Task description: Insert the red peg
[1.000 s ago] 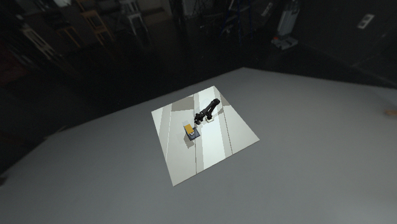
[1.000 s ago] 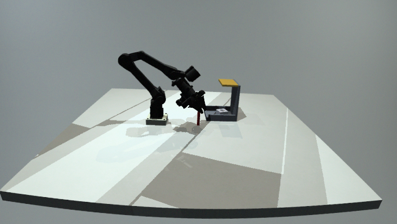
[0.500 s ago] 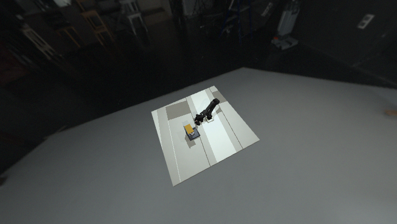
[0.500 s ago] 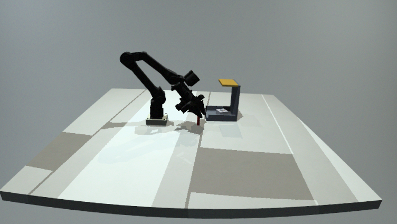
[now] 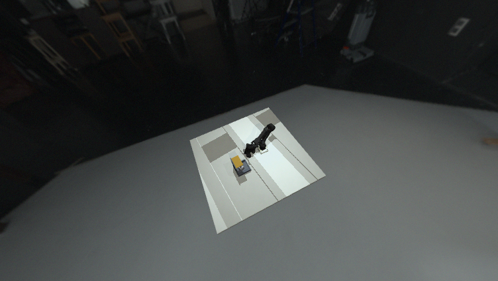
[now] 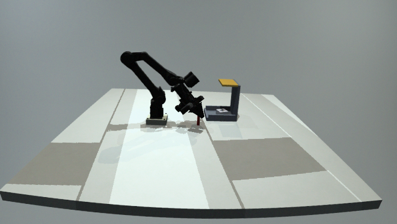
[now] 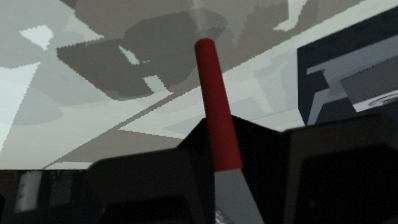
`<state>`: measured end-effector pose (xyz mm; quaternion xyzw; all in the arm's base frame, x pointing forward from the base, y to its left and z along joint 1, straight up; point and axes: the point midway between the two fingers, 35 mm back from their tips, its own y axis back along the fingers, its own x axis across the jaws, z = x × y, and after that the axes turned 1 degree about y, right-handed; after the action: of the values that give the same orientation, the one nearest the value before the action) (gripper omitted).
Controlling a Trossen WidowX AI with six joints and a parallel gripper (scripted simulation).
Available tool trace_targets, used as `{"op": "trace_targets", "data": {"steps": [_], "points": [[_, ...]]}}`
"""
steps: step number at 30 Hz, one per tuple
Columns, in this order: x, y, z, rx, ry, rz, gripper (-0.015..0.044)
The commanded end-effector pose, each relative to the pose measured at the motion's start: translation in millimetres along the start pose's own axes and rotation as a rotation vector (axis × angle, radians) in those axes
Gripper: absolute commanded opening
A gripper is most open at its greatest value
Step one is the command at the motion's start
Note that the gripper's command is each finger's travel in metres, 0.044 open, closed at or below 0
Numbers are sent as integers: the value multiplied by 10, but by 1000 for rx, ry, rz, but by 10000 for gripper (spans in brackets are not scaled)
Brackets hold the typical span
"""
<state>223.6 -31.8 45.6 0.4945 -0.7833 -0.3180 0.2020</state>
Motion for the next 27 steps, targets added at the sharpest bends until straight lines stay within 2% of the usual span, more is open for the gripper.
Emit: {"op": "trace_targets", "data": {"steps": [1, 27], "points": [[1, 1, 0, -1, 0, 0, 10], [-4, 270, -311, -2, 4, -3, 0]]}}
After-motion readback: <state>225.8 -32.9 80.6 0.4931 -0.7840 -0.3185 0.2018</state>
